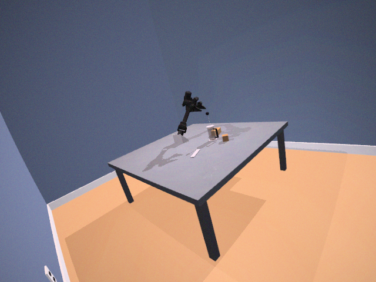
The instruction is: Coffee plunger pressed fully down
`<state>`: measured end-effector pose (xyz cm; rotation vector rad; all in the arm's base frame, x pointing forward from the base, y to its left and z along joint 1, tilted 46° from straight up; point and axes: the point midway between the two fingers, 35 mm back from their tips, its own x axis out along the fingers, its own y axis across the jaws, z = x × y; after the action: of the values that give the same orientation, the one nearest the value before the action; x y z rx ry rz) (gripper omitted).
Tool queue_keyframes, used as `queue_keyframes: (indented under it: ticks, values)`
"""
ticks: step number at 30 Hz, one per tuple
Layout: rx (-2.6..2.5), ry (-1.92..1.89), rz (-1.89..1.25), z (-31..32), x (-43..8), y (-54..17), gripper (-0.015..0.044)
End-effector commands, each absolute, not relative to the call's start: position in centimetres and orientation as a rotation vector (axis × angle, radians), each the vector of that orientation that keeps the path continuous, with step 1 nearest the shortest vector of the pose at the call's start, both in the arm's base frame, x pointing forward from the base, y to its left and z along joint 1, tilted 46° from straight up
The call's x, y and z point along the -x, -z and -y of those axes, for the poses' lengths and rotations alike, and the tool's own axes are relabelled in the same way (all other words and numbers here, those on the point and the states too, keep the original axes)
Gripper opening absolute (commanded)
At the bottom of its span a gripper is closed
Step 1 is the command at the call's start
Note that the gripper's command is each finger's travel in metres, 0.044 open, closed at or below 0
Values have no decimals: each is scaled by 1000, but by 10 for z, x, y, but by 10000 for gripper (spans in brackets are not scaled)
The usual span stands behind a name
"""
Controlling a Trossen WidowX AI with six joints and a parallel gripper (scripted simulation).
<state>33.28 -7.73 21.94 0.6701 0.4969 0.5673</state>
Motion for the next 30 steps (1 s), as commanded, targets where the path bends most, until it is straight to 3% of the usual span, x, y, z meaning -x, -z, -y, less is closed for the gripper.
queue_keyframes:
  ticks: [1,30]
  values:
    - [-678,-564,-496,64,-328,-207,440]
    - [-678,-565,-494,39,-358,-198,440]
